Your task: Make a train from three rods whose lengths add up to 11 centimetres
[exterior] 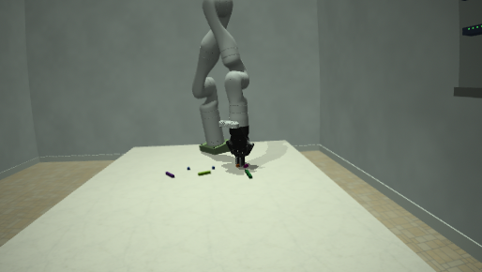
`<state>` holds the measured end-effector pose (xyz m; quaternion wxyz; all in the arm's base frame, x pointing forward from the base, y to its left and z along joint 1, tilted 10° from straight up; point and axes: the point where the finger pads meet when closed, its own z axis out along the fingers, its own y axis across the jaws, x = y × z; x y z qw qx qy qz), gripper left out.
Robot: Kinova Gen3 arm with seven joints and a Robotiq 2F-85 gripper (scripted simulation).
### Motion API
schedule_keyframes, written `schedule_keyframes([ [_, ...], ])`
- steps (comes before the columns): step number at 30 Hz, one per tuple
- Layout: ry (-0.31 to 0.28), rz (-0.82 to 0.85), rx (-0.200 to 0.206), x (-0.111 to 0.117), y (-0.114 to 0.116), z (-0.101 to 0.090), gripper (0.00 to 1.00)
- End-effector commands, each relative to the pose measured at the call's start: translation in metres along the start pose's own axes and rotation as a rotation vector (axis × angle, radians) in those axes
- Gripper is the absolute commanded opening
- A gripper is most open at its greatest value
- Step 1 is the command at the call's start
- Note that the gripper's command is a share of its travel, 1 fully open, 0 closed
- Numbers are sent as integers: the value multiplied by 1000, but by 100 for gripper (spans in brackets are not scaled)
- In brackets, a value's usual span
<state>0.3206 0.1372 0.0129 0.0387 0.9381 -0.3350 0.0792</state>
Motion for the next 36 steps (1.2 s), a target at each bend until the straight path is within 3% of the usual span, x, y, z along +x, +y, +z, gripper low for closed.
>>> schedule_keyframes([
  [1, 0, 0, 1, 0, -1, 0, 5],
  [36, 0, 0, 1, 0, -1, 7, 5],
])
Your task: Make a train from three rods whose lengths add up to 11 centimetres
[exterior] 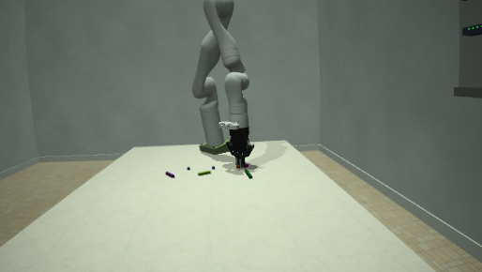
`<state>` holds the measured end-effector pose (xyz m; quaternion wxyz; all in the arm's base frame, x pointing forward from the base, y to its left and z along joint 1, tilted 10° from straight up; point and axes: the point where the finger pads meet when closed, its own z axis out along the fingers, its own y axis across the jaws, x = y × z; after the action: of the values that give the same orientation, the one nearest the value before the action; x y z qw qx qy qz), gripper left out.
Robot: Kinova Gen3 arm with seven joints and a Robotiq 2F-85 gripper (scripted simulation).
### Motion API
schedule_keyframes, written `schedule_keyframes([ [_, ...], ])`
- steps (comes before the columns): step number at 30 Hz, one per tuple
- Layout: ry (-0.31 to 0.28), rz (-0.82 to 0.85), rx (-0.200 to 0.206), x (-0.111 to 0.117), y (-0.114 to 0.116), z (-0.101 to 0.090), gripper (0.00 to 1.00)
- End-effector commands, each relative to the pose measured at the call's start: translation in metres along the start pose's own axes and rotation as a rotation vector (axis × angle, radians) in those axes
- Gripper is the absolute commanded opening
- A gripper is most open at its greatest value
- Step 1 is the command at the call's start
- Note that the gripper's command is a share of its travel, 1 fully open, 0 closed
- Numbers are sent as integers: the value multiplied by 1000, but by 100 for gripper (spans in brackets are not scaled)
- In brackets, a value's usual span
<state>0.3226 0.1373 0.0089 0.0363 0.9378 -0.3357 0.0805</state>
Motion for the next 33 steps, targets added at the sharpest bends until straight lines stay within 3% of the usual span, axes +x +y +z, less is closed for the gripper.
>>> schedule_keyframes([
  [1, 0, -2, -4, -1, 1, 2, 5],
  [33, 0, -2, -4, -1, 1, 7, 5],
])
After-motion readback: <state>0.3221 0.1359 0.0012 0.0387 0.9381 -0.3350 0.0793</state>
